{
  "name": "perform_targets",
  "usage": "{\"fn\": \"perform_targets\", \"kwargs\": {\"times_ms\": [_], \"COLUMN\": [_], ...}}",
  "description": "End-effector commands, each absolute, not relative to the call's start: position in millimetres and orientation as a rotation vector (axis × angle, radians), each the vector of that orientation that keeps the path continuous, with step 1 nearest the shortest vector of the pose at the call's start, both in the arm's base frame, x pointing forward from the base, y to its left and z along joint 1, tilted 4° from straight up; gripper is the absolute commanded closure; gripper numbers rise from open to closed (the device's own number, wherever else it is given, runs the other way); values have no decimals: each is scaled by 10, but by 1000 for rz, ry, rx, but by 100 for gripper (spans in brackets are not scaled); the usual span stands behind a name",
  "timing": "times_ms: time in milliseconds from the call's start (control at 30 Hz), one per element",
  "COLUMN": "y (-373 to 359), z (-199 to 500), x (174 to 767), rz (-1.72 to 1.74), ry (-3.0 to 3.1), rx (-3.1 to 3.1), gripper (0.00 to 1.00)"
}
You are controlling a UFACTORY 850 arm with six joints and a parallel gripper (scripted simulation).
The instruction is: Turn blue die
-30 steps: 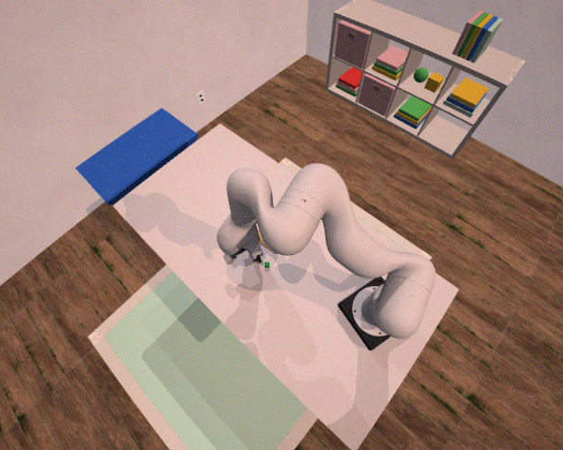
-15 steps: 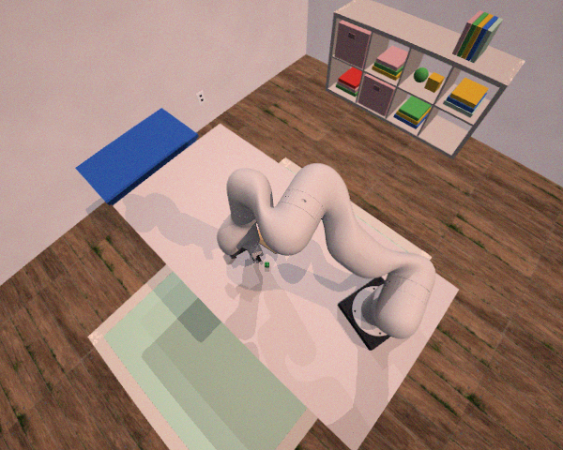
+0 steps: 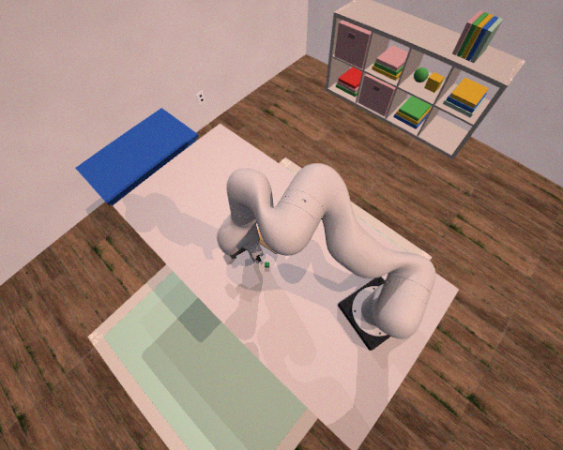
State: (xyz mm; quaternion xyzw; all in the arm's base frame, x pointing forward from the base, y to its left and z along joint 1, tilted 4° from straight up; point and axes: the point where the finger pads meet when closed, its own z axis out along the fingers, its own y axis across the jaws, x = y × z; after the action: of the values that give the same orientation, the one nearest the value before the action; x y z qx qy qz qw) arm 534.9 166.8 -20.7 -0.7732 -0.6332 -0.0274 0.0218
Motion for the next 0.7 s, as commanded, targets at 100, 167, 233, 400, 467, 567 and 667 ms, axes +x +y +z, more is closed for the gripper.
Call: {"fn": "perform_targets", "kwargs": {"times_ms": [100, 167, 233, 400, 467, 567, 667], "y": [1670, 1670, 1668, 1656, 1652, 1637, 1621], "z": [-199, -195, -166, 2, 66, 287, 513], "x": [5358, 5358, 5357, 5355, 5353, 5350, 5346], "rz": [-87, -87, -87, -87, -87, -87, -87], "ry": [-1962, -1962, -1962, -1962, -1962, -1962, -1962], "rx": [-2397, -2397, -2397, -2397, -2397, -2397, -2397], "gripper": [85, 85, 85, 85, 85, 85, 85]}}
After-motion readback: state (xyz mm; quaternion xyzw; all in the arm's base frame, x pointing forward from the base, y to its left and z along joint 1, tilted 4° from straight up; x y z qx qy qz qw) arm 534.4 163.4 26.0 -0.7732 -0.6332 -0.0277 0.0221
